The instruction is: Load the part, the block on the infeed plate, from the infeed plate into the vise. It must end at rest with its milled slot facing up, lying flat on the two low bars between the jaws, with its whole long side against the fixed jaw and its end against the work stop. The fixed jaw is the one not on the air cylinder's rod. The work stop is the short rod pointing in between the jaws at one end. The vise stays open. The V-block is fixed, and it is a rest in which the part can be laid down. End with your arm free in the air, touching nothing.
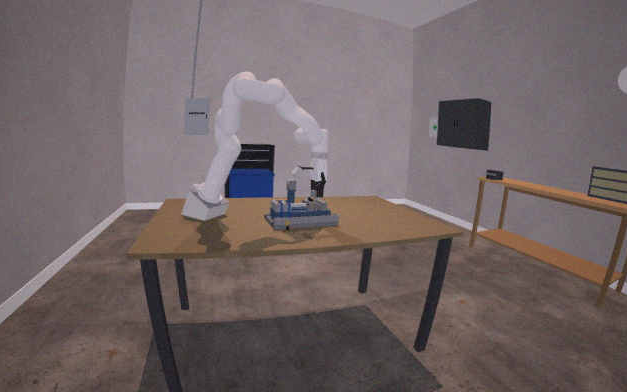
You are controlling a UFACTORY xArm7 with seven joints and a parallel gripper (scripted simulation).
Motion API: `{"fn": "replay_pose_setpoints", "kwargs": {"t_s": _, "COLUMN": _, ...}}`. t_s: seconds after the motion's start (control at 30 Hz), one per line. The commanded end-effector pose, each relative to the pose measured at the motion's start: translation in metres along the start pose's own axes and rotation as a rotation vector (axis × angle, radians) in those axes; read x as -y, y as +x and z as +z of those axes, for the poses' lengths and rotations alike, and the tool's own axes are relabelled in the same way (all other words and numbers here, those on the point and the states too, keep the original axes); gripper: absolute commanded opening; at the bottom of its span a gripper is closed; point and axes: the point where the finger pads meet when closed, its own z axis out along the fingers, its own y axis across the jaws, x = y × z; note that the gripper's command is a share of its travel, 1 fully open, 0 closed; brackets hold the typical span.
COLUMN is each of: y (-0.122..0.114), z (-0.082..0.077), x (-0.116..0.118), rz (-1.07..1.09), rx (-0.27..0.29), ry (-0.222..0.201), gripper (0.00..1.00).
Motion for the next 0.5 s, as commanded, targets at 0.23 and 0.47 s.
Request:
{"fn": "replay_pose_setpoints", "kwargs": {"t_s": 0.23, "y": -0.0016, "z": 0.0065, "x": 0.0001, "rz": 0.0, "rx": 0.004, "ry": 0.0, "gripper": 0.0}}
{"fn": "replay_pose_setpoints", "kwargs": {"t_s": 0.47, "y": -0.0016, "z": 0.0105, "x": 0.0001, "rz": 0.0, "rx": 0.004, "ry": 0.0, "gripper": 0.0}}
